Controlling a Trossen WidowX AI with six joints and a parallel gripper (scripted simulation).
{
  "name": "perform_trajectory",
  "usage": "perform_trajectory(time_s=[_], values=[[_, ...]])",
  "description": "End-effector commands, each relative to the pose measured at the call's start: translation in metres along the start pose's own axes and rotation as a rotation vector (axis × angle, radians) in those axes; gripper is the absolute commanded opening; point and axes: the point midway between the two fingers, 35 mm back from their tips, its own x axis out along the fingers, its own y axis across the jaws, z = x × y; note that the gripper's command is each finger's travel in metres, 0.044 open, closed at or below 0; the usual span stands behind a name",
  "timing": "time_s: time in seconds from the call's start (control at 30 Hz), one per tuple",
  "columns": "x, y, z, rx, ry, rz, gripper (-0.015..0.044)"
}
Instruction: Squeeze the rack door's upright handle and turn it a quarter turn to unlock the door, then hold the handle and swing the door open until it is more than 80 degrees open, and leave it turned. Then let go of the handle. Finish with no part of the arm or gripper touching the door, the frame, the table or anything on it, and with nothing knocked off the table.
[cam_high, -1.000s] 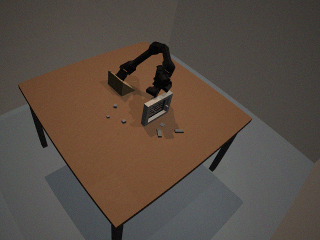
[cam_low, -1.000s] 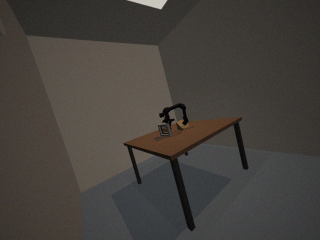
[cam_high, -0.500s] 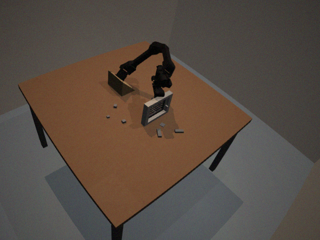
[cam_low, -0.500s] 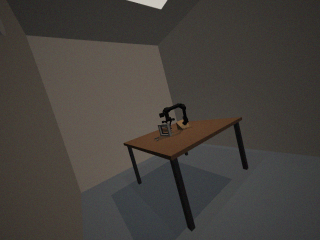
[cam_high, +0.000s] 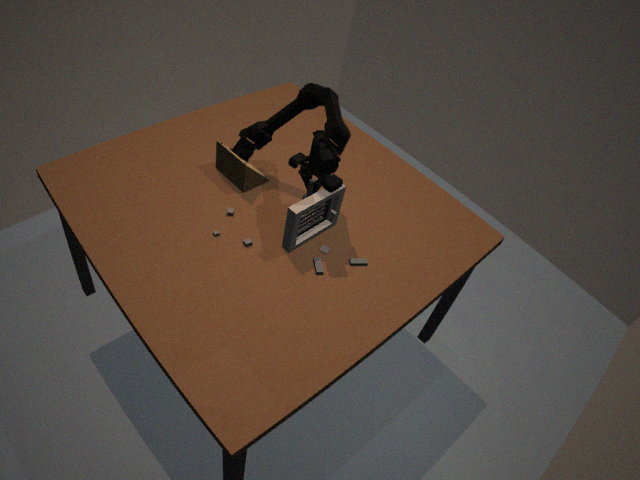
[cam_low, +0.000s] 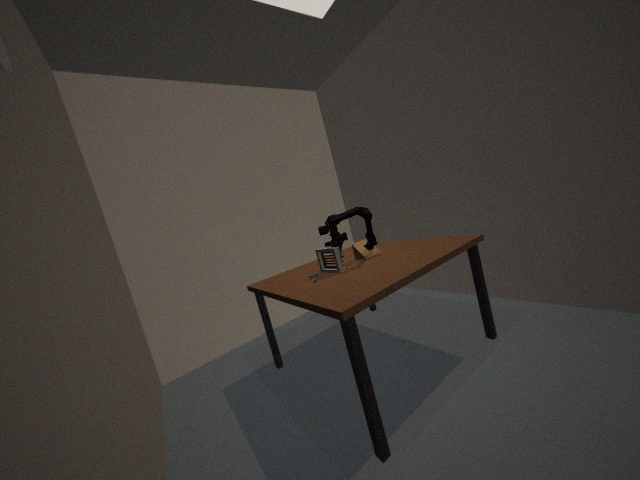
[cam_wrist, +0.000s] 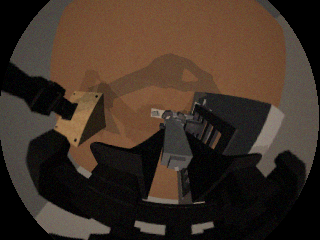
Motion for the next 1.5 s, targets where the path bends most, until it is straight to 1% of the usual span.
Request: perform_trajectory(time_s=[0.0, 0.43, 0.77, 0.8, 0.9, 1.47], values=[[0.0002, -0.0005, 0.0002, -0.233, 0.0, -0.001, 0.0017], [0.0002, -0.0004, 0.0002, -0.265, 0.0, -0.001, 0.0017], [0.0002, -0.0004, 0.0002, -0.265, 0.0, -0.001, 0.0279], [0.0002, -0.0004, 0.0002, -0.265, 0.0, -0.001, 0.0289], [0.0003, -0.0005, 0.0002, -0.191, 0.0, -0.001, 0.0289], [0.0003, -0.0005, 0.0002, 0.651, 0.0, -0.001, 0.0289]])
